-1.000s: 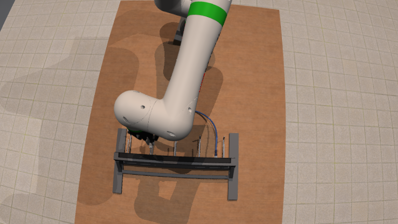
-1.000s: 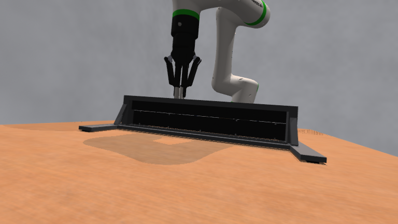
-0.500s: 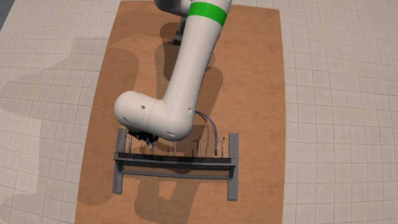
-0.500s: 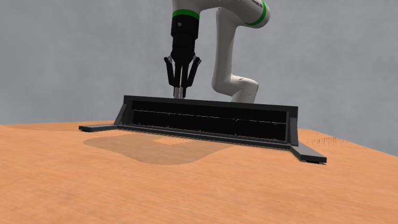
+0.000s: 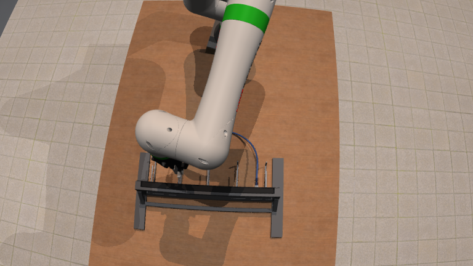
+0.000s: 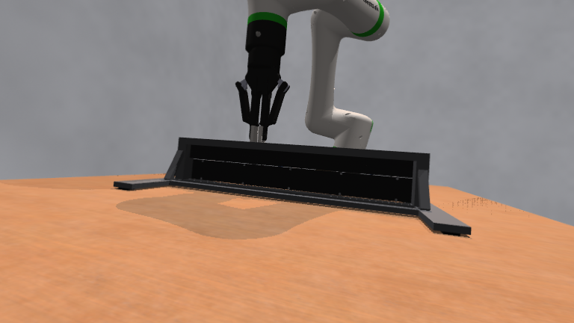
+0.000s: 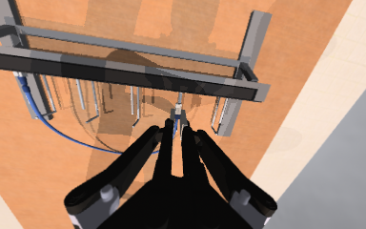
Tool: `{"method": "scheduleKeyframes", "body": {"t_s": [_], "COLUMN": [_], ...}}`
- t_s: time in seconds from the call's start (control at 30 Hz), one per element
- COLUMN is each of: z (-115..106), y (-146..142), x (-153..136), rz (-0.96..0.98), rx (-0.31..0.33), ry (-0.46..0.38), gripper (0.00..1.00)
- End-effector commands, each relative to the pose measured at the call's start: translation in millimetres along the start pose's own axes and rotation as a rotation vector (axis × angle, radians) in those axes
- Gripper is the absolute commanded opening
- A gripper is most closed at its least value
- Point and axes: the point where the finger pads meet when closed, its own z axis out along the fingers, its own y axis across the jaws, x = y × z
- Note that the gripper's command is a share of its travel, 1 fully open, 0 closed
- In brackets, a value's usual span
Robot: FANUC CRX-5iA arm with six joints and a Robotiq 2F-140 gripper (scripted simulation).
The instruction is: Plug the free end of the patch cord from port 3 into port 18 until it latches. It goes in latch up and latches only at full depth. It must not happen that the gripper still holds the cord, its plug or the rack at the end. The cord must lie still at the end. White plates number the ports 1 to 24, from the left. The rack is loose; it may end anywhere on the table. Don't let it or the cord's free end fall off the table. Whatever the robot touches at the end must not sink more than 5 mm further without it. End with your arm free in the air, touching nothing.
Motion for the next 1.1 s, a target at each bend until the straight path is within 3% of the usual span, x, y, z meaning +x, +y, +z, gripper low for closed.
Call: {"method": "scheduleKeyframes", "body": {"t_s": [0.0, 1.07], "z": [-0.3, -0.4], "y": [0.1, 0.1], "x": [3.4, 20.7], "rz": [0.000, 0.000], "rx": [0.000, 0.000], "ry": [0.000, 0.000], "gripper": [0.00, 0.00]}}
